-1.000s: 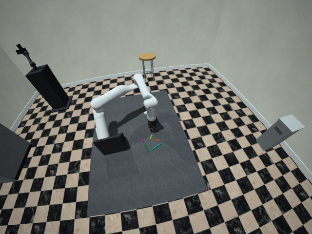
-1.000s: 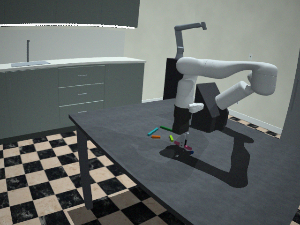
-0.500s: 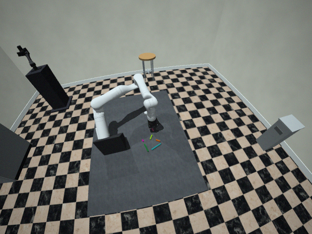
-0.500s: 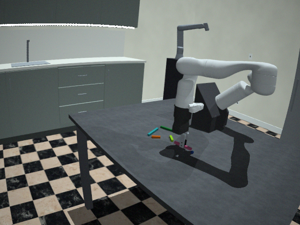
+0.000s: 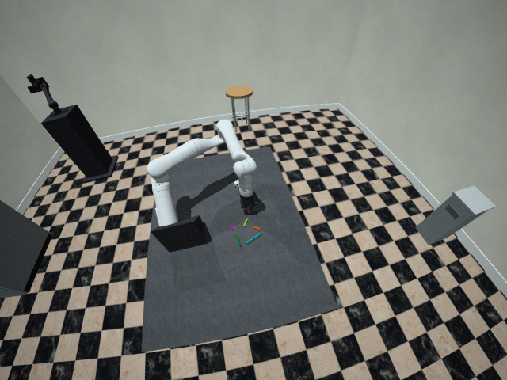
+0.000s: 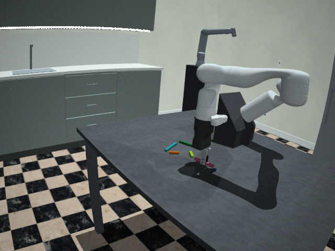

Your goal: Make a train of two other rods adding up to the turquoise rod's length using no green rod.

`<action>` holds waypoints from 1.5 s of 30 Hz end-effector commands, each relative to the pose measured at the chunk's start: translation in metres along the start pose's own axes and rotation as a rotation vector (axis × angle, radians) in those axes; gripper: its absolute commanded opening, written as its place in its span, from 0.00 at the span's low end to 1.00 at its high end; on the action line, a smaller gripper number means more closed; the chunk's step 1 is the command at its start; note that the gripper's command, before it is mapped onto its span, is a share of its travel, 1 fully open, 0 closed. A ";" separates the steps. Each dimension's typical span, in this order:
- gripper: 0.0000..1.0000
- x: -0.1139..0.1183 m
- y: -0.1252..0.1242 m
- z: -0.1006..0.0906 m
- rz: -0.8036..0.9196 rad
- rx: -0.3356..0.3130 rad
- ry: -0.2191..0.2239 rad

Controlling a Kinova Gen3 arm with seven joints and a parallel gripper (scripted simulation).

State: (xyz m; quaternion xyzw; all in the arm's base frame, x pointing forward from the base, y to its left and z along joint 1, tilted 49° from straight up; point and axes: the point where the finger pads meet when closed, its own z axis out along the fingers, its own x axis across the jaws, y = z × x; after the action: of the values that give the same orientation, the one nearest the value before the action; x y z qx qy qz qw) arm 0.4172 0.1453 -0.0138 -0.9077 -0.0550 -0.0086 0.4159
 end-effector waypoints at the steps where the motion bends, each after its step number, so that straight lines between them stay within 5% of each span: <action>1: 0.24 0.001 0.000 -0.001 0.000 -0.001 0.002; 45: 0.24 0.001 0.000 0.011 0.000 -0.001 0.002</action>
State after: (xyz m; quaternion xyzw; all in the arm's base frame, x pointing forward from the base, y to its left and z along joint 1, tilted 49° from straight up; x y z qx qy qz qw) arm 0.4168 0.1542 -0.0215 -0.9077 -0.0550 -0.0086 0.4159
